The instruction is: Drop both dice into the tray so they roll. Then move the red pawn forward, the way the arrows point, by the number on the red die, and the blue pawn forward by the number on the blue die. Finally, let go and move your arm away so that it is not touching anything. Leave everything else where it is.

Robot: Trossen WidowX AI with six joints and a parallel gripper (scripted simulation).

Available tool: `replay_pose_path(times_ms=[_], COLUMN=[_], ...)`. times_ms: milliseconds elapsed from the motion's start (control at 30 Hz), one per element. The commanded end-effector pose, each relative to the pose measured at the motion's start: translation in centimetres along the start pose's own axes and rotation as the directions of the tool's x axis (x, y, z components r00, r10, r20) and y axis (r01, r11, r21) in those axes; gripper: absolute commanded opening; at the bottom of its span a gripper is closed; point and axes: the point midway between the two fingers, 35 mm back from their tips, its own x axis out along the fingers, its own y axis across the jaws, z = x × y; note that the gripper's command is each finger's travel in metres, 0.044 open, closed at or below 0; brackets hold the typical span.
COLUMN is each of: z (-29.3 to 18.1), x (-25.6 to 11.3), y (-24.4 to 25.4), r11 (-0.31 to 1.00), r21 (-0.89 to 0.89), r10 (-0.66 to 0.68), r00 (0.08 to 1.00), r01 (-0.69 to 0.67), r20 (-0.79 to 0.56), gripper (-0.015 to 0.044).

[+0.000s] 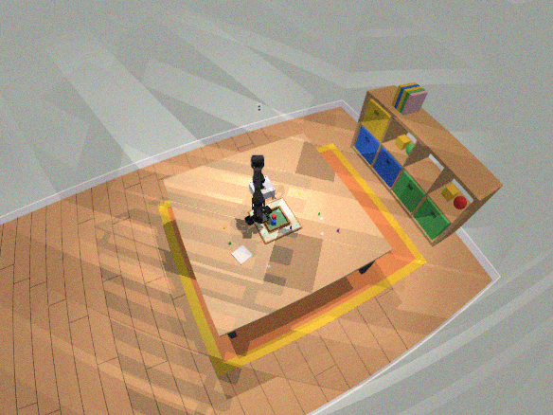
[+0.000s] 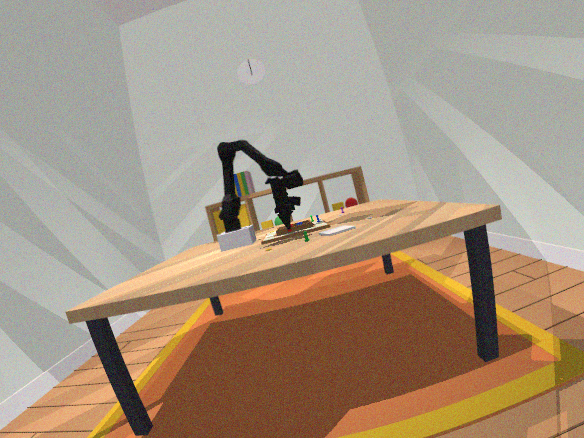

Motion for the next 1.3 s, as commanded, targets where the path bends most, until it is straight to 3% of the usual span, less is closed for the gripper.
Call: replay_pose_path(times_ms=[0, 100, 667, 767, 900, 967, 1200, 1267], z=[-0.1, -0.2, 0.0, -0.1, -0.1, 0.9, 11.0, 13.4], x=[0.8, 1.2, -0.4, -3.8, -4.0, -4.2, -5.1, -5.2], y=[0.2, 0.2, 0.0, 0.1, 0.1, 0.5, 6.9, 9.7], r11=[1.000, 1.000, 1.000, 1.000, 1.000, 1.000, 0.999, 0.999], r21=[-0.004, -0.004, -0.001, -0.003, -0.004, -0.007, -0.042, -0.052], r10=[0.008, 0.008, 0.002, 0.007, 0.008, 0.008, 0.015, 0.017], r00=[1.000, 1.000, 1.000, 1.000, 1.000, 1.000, 1.000, 1.000], r01=[-0.008, -0.008, -0.002, -0.007, -0.008, -0.008, -0.014, -0.017], r20=[-0.004, -0.004, -0.001, -0.003, -0.003, -0.002, 0.007, 0.009], gripper=[0.0000, 0.0000, 0.0440, 0.0440, 0.0440, 0.0388, 0.0204, 0.0200])
